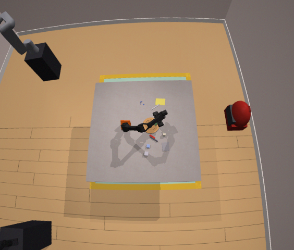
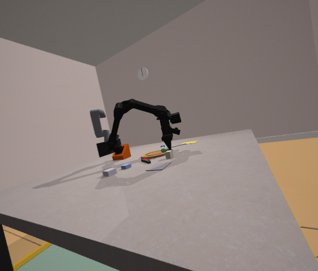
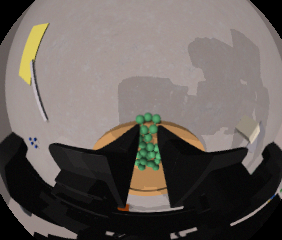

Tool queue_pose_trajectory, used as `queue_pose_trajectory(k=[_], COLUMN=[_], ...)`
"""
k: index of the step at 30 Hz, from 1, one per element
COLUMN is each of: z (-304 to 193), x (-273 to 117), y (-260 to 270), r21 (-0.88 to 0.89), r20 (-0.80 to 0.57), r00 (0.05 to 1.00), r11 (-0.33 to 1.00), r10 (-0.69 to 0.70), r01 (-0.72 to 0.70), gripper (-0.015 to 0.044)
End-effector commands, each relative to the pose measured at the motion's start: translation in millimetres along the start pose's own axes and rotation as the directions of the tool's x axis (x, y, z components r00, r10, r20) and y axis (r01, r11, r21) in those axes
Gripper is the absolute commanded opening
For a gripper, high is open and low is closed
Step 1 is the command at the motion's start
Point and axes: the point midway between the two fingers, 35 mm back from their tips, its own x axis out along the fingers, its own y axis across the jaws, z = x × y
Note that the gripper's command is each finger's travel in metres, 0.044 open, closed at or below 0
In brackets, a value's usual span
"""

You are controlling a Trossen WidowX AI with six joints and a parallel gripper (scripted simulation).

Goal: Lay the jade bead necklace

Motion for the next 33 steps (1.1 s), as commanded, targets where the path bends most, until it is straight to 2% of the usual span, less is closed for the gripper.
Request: queue_pose_trajectory(k=[1, 17, 25, 33], z=[0, 0, -1, -5], x=[0, -1, -23, -25], y=[0, 0, 1, 3], r21=[0.001, 0.000, -0.009, -0.010], r20=[0.001, 0.001, -0.001, -0.001], r00=[1.000, 1.000, 1.000, 1.000], r11=[1.000, 1.000, 1.000, 1.000], r10=[-0.001, -0.001, -0.004, -0.005], r01=[0.001, 0.001, 0.004, 0.005], gripper=[0.0000, 0.0000, 0.0000, 0.0000])
